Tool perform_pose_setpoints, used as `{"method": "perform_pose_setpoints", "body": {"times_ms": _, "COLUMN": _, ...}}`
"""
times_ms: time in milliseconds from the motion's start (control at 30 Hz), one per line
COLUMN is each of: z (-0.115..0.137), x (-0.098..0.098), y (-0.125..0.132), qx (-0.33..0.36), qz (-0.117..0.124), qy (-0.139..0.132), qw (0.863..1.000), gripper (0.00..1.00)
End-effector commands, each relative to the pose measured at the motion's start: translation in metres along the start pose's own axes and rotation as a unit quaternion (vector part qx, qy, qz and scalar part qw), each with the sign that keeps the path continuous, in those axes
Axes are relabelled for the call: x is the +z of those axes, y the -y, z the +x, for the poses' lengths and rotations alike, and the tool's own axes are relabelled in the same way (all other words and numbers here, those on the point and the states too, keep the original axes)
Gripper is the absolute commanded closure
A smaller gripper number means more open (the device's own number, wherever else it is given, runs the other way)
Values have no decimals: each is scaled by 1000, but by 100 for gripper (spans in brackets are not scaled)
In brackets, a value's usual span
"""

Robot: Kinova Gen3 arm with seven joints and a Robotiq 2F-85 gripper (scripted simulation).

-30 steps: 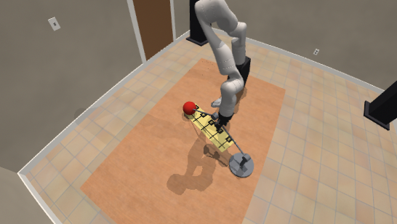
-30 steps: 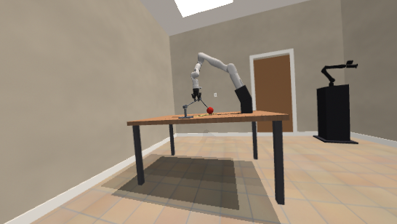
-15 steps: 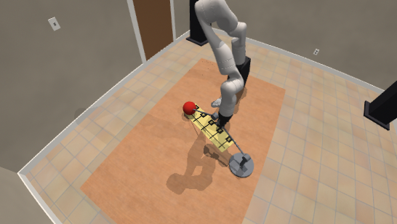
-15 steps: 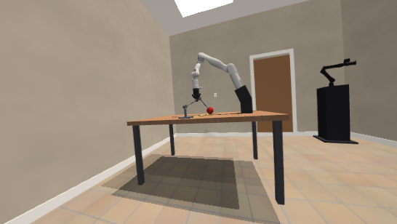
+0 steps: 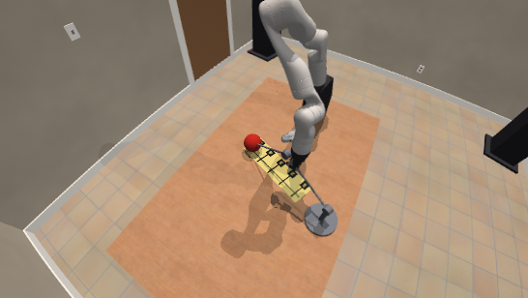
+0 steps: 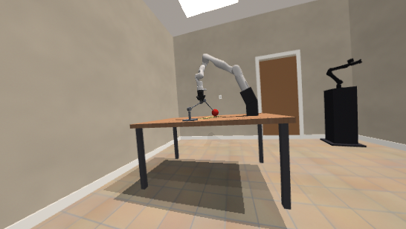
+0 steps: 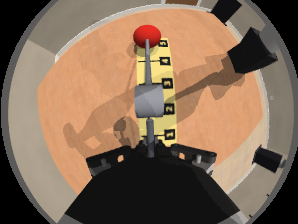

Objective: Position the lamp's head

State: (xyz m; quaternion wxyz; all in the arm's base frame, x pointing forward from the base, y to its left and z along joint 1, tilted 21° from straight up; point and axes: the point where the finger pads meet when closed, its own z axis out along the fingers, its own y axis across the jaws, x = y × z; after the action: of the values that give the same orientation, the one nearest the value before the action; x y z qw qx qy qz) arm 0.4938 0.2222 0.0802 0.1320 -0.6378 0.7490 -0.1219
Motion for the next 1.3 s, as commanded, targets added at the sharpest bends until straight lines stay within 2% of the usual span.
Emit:
{"method": "perform_pose_setpoints", "body": {"times_ms": 0, "z": -5, "x": -10, "y": 2, "qx": -1, "qz": 4, "qy": 3, "qw": 1000, "gripper": 100}}
{"method": "perform_pose_setpoints", "body": {"times_ms": 867, "z": -28, "x": -54, "y": 2, "qx": -1, "qz": 4, "qy": 3, "qw": 1000, "gripper": 100}}
{"method": "perform_pose_setpoints", "body": {"times_ms": 1267, "z": -28, "x": -54, "y": 2, "qx": -1, "qz": 4, "qy": 3, "qw": 1000, "gripper": 100}}
